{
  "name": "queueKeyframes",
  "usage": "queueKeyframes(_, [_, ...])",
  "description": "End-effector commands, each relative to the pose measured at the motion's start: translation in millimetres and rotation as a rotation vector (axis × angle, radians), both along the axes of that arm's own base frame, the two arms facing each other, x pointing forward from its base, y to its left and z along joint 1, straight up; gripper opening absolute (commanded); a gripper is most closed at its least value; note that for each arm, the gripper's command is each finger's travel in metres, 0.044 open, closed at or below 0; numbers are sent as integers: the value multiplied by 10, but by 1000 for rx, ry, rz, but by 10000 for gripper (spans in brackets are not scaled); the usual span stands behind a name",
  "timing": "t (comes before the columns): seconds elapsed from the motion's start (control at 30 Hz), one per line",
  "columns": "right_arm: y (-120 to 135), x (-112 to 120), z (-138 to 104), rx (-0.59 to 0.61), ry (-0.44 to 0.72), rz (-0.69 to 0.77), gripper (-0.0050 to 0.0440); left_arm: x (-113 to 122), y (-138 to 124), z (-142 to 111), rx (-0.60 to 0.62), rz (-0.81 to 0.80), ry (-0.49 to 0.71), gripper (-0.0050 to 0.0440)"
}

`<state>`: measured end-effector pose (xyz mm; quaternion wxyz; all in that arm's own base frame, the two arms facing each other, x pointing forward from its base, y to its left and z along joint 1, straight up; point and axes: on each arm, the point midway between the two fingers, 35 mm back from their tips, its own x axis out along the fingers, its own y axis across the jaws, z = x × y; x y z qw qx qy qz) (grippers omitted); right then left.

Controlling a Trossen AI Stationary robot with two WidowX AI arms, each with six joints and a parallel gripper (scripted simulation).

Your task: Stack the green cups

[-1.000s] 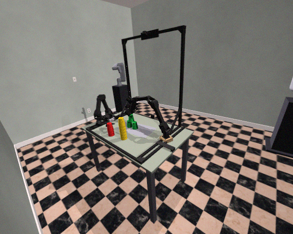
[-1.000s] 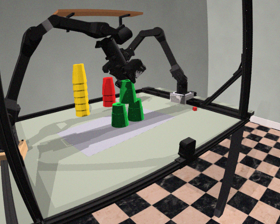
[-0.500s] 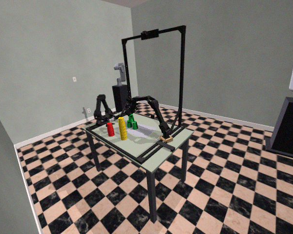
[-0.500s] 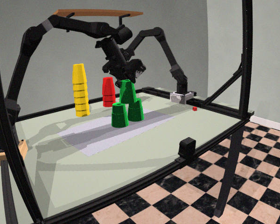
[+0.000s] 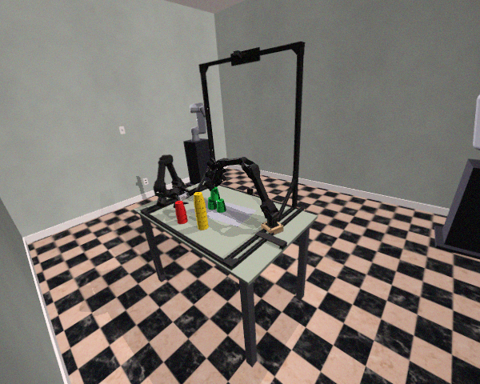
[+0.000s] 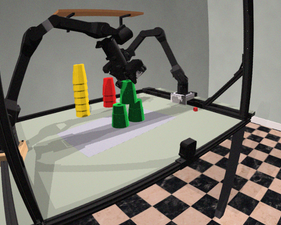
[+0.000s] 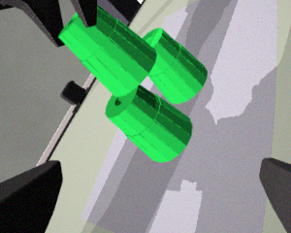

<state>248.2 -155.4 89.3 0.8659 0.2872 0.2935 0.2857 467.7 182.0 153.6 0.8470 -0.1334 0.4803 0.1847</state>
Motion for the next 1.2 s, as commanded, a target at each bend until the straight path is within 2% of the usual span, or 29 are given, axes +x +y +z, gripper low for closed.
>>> queueKeyframes(0.0, [-2,0,1,1,-4,-3,440,-1,1,2,0,0,0,300])
queueKeyframes(0.1, [-2,0,1,1,-4,-3,440,-1,1,2,0,0,0,307])
queueKeyframes(0.83, [-2,0,1,1,-4,-3,440,-1,1,2,0,0,0,440])
queueKeyframes(1.17, [-2,0,1,1,-4,-3,440,-1,1,2,0,0,0,440])
